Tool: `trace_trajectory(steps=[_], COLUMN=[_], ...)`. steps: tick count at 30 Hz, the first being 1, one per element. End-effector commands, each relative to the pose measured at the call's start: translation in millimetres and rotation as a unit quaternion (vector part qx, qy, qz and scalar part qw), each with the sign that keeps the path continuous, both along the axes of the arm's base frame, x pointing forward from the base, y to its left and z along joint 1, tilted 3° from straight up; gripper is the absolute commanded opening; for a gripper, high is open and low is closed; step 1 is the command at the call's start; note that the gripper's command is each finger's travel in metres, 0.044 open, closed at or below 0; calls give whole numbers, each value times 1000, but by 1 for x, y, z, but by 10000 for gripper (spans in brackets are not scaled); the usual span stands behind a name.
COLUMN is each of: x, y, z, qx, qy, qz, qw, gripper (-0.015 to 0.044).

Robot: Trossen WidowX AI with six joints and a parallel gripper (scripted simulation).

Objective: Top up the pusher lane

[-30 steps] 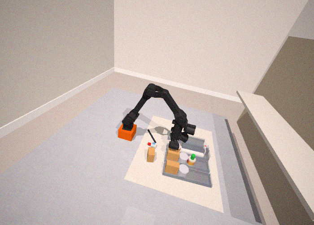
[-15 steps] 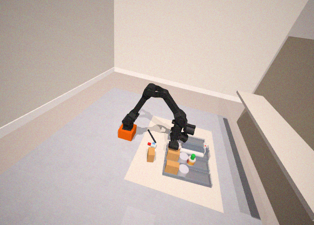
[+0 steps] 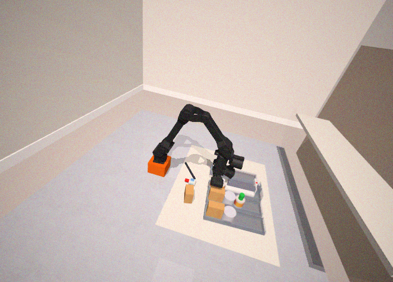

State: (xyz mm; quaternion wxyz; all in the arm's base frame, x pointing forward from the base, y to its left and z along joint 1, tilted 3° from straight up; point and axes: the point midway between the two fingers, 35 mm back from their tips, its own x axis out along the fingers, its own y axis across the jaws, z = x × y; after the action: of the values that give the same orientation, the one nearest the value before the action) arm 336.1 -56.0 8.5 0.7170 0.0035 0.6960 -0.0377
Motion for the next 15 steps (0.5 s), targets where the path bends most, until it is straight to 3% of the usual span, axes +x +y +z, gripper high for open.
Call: trace_trajectory(steps=[1,15], x=[2,0], y=[0,0], z=[0,0], qx=[0,0], qy=[-7,-7], qz=[1,1], qw=[1000,1000], gripper=[0,0])
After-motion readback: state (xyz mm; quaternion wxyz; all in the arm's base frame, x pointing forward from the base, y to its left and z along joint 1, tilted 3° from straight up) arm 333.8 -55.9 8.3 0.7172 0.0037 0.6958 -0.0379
